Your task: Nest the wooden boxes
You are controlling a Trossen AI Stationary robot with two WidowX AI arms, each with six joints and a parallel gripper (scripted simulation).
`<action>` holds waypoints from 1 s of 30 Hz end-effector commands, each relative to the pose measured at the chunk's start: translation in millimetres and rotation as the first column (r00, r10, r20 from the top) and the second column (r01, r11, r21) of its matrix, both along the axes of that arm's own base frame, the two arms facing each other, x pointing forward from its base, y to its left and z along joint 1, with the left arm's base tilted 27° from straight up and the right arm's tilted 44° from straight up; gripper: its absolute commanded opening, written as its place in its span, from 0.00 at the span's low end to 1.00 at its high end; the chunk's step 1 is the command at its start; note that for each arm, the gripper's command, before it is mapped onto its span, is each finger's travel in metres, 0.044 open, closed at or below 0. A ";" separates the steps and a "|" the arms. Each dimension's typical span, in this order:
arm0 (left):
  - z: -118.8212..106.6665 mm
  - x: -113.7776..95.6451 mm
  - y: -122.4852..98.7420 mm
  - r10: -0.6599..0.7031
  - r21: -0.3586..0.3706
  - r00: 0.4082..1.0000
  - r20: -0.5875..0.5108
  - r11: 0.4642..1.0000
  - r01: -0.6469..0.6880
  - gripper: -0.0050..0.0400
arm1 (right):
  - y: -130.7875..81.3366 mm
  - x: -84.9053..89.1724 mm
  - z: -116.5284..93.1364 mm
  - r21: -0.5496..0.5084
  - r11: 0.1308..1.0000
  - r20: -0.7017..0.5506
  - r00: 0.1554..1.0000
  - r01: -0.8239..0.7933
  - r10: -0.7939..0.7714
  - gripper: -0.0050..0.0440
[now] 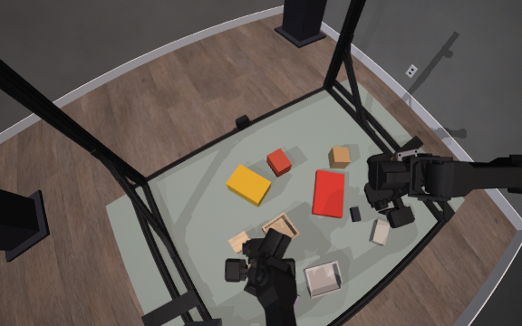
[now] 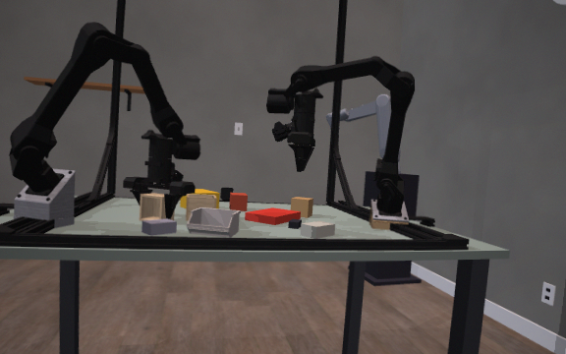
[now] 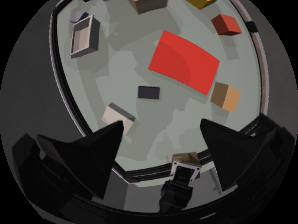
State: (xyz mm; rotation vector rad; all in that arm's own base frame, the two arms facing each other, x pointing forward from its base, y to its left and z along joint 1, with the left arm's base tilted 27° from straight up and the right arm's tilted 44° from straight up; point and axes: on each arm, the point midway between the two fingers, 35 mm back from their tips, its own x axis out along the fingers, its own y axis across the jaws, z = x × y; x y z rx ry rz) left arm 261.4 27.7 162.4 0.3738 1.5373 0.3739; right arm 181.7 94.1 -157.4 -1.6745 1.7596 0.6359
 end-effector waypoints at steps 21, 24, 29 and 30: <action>-0.3 0.2 0.3 0.000 0.002 1.000 -0.001 1.000 0.000 1.00 | -19.5 3.2 34.9 0.008 1.000 0.007 1.000 0.003 -0.003 0.10; -0.3 0.2 0.3 0.000 0.002 1.000 -0.001 1.000 0.000 1.00 | -29.3 3.2 24.5 0.008 1.000 0.007 1.000 0.002 -0.002 0.10; -0.3 0.2 0.3 0.000 0.002 1.000 -0.001 1.000 0.000 1.00 | -29.4 3.2 23.8 -0.003 1.000 0.006 1.000 0.002 -0.002 0.10; -0.3 0.2 0.3 0.000 0.002 1.000 -0.001 1.000 0.000 1.00 | -28.5 3.2 24.0 -0.016 1.000 0.005 1.000 0.003 -0.003 0.10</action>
